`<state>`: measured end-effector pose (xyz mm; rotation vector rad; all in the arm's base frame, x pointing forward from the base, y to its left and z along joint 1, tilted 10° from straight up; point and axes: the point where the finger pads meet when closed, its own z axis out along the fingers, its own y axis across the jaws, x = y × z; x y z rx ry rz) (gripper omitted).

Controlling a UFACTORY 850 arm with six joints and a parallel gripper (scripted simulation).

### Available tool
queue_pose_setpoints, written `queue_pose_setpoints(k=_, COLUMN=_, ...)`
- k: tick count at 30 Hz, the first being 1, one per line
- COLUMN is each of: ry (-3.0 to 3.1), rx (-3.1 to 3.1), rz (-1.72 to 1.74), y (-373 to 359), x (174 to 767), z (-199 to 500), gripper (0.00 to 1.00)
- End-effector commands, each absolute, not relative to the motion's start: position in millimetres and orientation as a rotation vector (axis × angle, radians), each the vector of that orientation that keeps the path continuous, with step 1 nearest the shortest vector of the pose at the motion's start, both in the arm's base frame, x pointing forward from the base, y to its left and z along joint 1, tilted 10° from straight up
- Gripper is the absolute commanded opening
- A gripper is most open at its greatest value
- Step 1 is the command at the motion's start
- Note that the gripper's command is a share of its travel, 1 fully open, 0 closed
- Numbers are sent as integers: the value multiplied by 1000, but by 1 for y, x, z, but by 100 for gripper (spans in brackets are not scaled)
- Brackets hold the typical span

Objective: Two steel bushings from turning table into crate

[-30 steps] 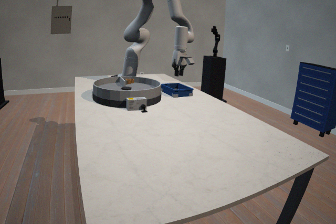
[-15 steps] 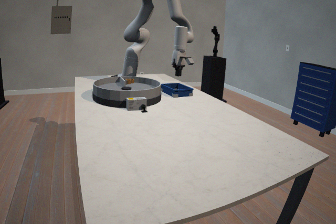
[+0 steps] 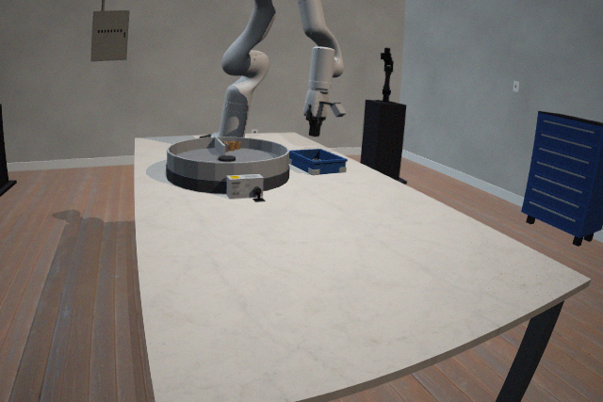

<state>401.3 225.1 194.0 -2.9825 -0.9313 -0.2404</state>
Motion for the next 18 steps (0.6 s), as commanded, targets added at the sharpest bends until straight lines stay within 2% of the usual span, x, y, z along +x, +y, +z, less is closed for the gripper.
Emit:
queue_pose_setpoints(k=1, ry=-1029, rx=-2983, rz=-240, y=216, x=400, z=194, gripper=11)
queue_pose_setpoints(k=18, ry=-1610, rx=-2907, rz=-204, y=159, x=386, z=187, gripper=11)
